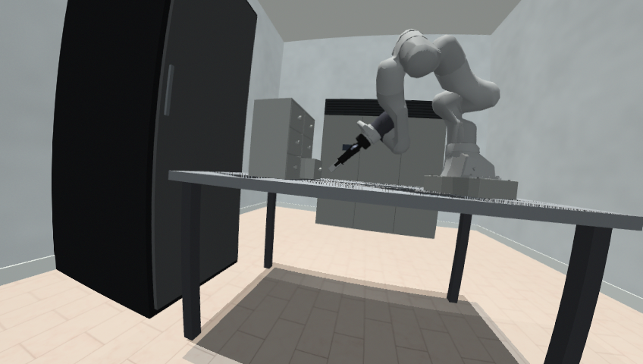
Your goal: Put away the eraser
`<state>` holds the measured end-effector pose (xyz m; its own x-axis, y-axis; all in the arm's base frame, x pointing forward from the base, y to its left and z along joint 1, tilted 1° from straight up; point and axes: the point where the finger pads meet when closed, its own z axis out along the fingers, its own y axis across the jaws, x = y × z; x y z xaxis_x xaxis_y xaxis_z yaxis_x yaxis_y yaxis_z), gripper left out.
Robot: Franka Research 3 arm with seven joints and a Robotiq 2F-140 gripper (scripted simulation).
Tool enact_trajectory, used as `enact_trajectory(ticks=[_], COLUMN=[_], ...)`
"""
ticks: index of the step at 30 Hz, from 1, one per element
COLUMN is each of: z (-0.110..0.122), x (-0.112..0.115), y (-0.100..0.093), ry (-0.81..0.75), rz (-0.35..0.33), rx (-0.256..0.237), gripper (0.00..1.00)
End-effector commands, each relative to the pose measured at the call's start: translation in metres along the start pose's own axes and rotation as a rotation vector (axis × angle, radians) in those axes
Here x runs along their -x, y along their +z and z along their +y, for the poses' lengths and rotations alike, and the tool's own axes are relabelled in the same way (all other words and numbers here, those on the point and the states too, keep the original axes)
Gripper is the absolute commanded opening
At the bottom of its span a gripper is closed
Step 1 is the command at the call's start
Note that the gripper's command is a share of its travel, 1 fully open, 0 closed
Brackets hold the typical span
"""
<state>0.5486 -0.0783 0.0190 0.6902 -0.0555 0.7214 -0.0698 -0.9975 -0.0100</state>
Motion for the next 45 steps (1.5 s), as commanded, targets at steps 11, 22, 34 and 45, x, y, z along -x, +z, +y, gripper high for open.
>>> enact_trajectory(ticks=[11, 22, 34, 45], z=[0.001, 0.001, 0.001, 0.001], x=[-0.004, -0.012, -0.024, -0.036], y=[0.005, 0.013, 0.025, 0.037], ry=[0.006, 0.006, 0.006, 0.006], rz=[-0.001, -0.001, -0.001, -0.001], rx=[0.002, 0.002, 0.002, 0.002], gripper=[0.00, 0.00, 0.00, 0.00])
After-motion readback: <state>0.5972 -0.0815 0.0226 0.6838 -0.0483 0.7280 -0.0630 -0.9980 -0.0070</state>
